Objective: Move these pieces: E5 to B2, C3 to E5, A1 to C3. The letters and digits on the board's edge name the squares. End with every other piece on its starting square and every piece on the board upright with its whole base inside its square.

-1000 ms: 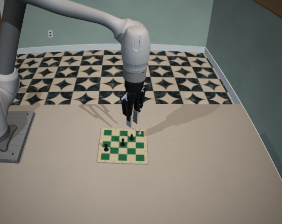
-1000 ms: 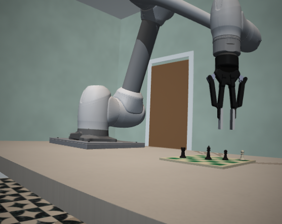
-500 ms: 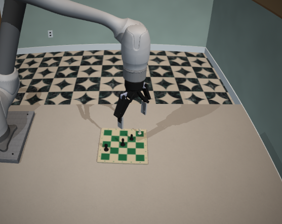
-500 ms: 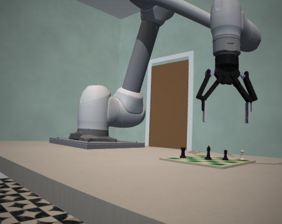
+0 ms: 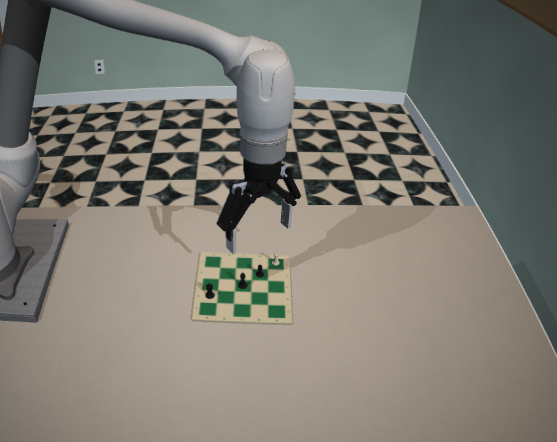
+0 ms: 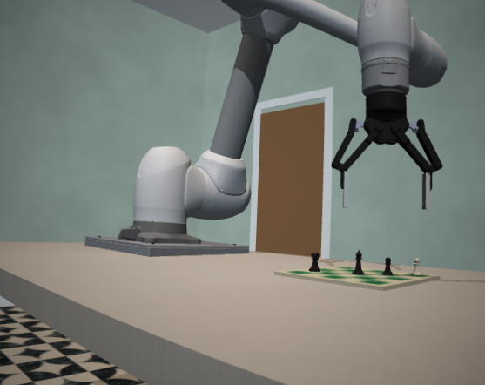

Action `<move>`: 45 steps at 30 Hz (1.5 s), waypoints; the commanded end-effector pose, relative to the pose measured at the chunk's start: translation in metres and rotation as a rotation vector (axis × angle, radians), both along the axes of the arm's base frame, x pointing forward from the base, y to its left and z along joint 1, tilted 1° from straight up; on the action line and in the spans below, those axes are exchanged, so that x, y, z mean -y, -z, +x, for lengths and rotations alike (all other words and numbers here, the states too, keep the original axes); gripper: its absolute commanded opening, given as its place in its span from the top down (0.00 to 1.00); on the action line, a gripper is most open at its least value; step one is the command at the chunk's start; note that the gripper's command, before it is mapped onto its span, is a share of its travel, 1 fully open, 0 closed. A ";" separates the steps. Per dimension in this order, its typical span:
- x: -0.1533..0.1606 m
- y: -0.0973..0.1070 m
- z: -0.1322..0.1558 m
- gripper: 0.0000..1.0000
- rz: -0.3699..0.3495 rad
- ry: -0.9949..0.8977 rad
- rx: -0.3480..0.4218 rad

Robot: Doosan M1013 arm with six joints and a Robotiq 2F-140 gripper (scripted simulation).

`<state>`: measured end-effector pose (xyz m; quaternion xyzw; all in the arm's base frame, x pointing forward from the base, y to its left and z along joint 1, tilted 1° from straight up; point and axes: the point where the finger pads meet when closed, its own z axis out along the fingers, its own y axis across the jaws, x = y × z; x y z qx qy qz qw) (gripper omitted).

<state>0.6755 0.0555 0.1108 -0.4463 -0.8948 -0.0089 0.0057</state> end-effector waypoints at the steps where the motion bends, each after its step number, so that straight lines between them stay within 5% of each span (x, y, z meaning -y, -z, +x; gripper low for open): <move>1: 0.014 -0.002 -0.014 0.00 -0.005 0.279 -0.004; 3: 0.014 -0.002 -0.014 0.00 -0.005 0.279 -0.004; 12: 0.032 -0.005 -0.034 0.00 0.001 0.821 -0.016; 13: 0.032 -0.005 -0.034 0.78 -0.002 0.871 -0.016; 45: 0.032 -0.005 -0.034 0.78 -0.007 0.919 -0.016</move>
